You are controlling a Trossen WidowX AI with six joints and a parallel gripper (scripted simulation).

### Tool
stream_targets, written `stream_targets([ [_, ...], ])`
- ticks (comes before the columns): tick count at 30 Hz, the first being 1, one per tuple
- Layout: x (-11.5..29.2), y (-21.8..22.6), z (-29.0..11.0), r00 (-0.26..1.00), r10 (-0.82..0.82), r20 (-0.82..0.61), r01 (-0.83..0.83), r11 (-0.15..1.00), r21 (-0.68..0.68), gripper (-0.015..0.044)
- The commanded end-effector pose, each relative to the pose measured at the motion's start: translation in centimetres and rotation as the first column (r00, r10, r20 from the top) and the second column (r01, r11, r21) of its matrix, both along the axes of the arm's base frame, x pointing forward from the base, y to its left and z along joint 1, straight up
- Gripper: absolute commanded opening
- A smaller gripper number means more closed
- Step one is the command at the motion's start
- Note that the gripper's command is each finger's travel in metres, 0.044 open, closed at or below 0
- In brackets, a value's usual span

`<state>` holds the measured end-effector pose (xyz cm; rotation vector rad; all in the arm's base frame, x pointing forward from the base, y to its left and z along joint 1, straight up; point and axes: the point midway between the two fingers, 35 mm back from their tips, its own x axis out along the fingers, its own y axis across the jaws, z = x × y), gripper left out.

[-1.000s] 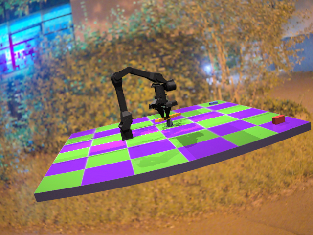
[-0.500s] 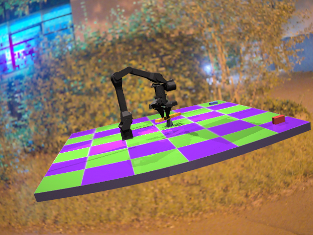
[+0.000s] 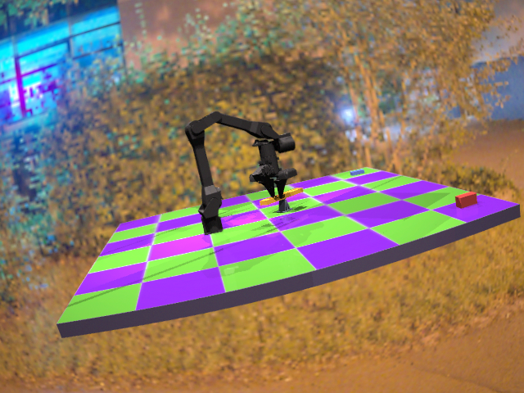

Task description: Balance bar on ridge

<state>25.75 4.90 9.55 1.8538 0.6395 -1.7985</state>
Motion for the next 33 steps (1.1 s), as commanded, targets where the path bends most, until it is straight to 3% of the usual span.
stream_targets([
  [1, -0.19, 0.00, -0.32, 1.000, -0.004, -0.008, 0.004, 1.000, 0.001, 0.0000],
  [33, -0.23, -0.03, -0.16, 1.000, -0.004, -0.008, 0.004, 1.000, 0.001, 0.0000],
])
